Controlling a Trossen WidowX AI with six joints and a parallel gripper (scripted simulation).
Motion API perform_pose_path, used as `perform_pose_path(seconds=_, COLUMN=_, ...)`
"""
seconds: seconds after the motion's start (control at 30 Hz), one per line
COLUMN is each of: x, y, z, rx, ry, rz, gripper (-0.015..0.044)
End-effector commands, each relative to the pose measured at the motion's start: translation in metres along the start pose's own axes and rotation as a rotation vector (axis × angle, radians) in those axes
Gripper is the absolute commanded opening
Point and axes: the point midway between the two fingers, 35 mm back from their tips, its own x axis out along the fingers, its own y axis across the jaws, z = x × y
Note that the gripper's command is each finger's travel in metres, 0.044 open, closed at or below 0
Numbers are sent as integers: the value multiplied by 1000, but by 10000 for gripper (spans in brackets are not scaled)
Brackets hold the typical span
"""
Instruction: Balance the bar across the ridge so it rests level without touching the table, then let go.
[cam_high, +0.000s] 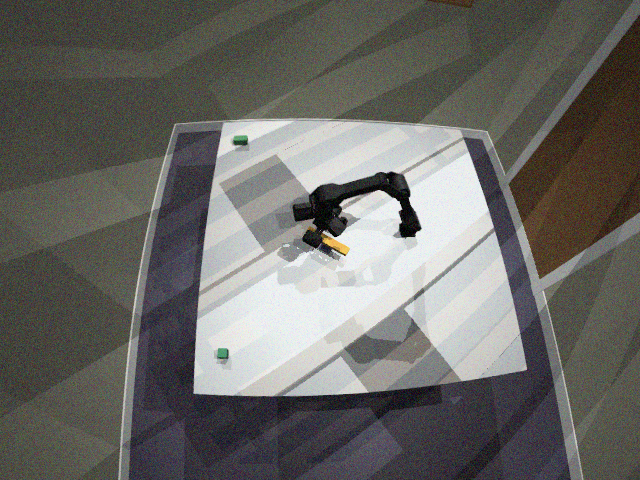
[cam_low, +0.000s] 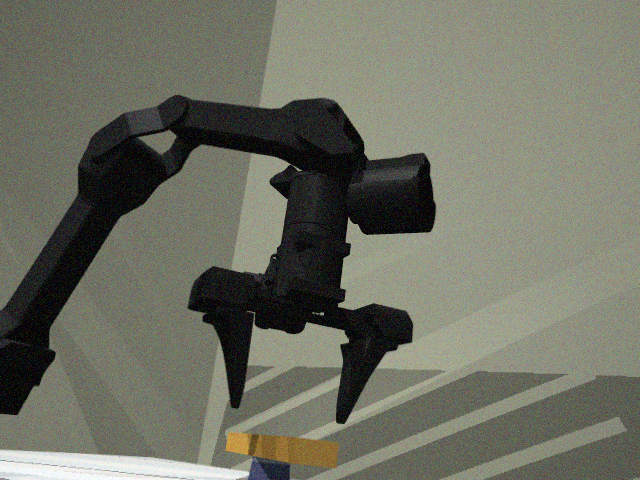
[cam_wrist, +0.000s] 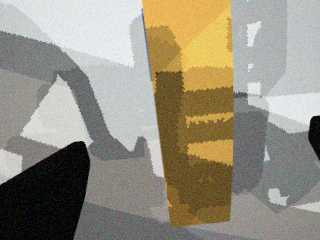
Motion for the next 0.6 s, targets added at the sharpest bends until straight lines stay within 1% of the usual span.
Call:
perform_pose_path(seconds=0.0, x=-45, y=-1, z=-1, rx=0, ry=18, rz=-16, gripper=440)
perform_pose_path(seconds=0.07, x=-64, y=1, z=1, rx=0, ry=20, rz=-18, gripper=440)
perform_pose_path(seconds=0.13, x=-71, y=2, z=2, rx=0, ry=20, rz=-18, gripper=440)
perform_pose_path(seconds=0.57, x=-71, y=2, z=2, rx=0, ry=20, rz=-18, gripper=440)
